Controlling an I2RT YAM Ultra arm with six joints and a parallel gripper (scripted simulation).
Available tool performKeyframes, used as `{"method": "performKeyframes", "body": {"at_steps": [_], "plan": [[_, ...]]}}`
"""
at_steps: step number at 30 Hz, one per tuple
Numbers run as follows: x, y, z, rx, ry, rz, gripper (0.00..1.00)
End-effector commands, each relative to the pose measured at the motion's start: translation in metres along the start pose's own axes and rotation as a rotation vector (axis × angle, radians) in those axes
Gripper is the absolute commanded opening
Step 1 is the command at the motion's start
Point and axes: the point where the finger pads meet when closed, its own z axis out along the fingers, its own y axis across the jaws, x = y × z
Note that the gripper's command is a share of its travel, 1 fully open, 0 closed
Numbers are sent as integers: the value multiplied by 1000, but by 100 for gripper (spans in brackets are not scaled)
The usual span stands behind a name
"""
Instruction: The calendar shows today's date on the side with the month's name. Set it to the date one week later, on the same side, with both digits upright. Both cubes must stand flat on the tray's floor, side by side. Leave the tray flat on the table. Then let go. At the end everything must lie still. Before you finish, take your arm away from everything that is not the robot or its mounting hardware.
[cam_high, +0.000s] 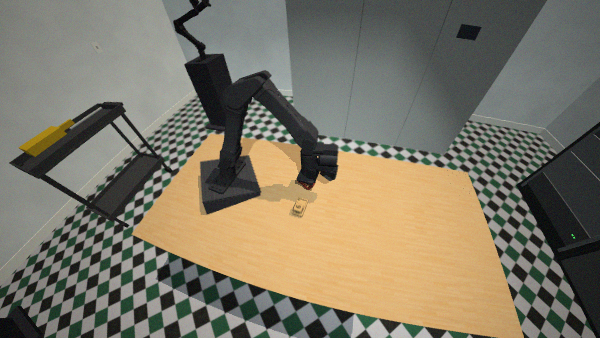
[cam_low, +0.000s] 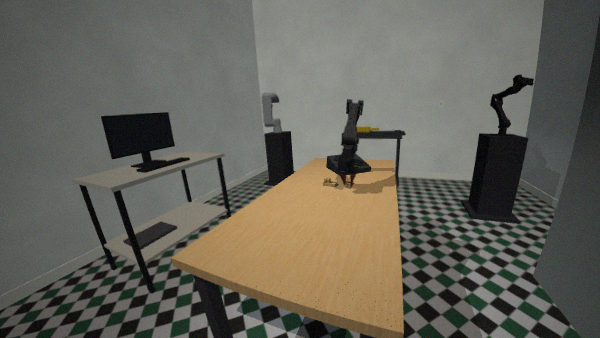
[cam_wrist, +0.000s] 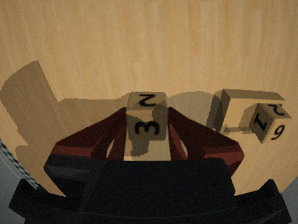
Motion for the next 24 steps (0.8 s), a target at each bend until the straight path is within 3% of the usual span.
{"method": "performKeyframes", "body": {"at_steps": [1,5,18,24], "plan": [[-2,1,-2,-2,-10,-1,37],[-2,1,-2,-2,-10,-1,45],[-2,1,-3,-2,-10,-1,45],[-2,1,-17,-2,-10,-1,45]]}}
